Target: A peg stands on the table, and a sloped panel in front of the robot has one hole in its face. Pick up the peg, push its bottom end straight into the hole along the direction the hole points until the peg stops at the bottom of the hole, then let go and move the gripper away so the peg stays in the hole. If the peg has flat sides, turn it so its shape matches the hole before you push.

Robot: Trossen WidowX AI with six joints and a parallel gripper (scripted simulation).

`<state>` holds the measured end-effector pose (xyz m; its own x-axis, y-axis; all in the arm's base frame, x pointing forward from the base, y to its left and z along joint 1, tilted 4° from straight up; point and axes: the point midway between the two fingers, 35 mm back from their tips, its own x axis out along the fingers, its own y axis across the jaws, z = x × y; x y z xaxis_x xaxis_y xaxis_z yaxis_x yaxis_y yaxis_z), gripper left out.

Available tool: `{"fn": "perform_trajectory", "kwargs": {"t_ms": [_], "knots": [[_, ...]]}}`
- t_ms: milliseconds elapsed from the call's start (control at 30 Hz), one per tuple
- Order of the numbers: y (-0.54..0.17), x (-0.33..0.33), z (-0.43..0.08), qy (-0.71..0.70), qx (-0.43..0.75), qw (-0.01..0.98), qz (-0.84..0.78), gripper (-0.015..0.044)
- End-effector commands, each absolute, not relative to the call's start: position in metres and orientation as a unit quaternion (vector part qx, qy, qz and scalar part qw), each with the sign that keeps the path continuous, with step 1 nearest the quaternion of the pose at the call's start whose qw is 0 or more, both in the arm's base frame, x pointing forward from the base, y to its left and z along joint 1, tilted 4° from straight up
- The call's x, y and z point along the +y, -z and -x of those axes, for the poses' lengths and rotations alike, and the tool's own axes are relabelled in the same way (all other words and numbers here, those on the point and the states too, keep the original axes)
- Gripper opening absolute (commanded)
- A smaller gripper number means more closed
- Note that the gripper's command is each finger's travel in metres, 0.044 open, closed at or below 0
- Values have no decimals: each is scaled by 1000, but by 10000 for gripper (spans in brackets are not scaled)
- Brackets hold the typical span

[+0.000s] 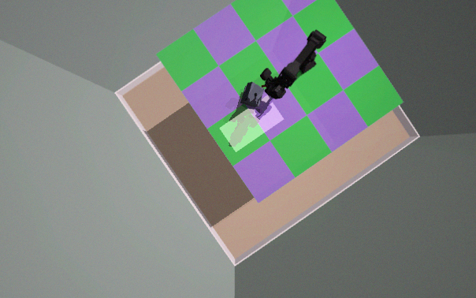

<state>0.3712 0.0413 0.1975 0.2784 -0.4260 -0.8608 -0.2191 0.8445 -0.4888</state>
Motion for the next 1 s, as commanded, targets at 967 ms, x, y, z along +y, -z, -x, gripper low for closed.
{"fn": "perform_trajectory", "kwargs": {"t_ms": [967], "knots": [[-197,76,-387,61,558,760,326,0]]}}
